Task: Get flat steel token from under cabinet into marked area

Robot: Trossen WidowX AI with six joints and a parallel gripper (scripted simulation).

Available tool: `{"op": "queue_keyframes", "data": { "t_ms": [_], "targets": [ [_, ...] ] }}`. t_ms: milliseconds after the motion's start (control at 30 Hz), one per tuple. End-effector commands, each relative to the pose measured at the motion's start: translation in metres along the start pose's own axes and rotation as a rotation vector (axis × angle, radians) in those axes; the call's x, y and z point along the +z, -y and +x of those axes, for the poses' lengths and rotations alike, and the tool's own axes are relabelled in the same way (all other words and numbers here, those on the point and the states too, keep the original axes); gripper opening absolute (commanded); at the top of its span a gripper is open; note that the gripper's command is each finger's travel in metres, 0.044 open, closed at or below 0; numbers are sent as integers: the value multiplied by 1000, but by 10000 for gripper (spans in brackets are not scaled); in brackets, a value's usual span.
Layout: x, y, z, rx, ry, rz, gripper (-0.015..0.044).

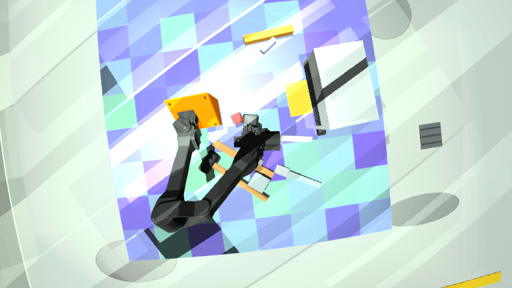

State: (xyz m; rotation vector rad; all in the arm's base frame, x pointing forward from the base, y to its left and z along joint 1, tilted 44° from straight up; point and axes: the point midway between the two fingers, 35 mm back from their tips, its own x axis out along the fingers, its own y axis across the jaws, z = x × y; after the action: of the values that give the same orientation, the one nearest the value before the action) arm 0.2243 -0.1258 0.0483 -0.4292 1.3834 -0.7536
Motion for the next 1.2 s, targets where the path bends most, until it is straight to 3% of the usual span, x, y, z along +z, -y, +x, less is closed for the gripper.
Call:
{"op": "queue_keyframes", "data": {
  "t_ms": [0,1167],
  "targets": [
    [0,0,-1,-2,3,30,0],
    [0,0,-1,-2,4,306,0]
  ]
}}
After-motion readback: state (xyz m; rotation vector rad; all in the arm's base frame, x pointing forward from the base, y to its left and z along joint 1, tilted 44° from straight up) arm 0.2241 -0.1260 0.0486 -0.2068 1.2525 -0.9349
